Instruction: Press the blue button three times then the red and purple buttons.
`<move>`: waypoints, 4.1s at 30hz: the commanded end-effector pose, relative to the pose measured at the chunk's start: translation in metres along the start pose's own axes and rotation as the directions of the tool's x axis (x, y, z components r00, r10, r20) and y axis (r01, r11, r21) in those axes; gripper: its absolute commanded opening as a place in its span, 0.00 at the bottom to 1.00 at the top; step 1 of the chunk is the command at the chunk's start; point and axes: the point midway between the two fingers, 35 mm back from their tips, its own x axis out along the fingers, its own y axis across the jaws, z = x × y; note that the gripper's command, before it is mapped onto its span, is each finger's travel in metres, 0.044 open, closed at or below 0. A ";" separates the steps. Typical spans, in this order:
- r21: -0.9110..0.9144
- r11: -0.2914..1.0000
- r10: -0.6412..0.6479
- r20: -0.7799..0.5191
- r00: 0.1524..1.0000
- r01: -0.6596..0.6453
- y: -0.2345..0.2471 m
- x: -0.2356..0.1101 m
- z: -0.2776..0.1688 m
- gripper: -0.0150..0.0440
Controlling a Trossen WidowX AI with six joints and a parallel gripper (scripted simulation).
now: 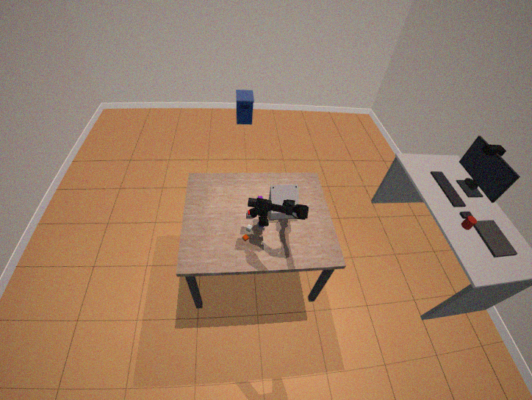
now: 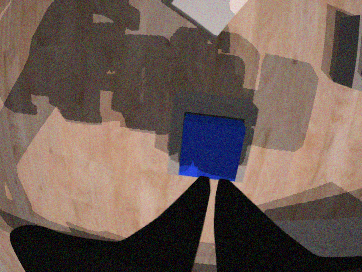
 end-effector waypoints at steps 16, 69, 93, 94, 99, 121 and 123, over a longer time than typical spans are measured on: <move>-0.008 1.000 -0.010 0.016 1.000 0.010 -0.058 -0.066 0.049 0.29; -0.011 1.000 -0.005 0.018 1.000 0.006 -0.107 0.032 0.075 0.29; -0.011 1.000 -0.009 0.018 1.000 0.009 -0.108 -0.011 0.075 0.29; -0.010 1.000 -0.010 0.018 1.000 0.011 -0.108 -0.023 0.076 0.29; -0.010 1.000 -0.010 0.017 1.000 0.010 -0.107 -0.063 0.074 0.29; -0.008 1.000 -0.020 0.016 1.000 0.020 -0.248 -0.041 -0.008 0.29; -0.009 1.000 -0.019 0.016 1.000 0.019 -0.248 -0.012 -0.008 0.29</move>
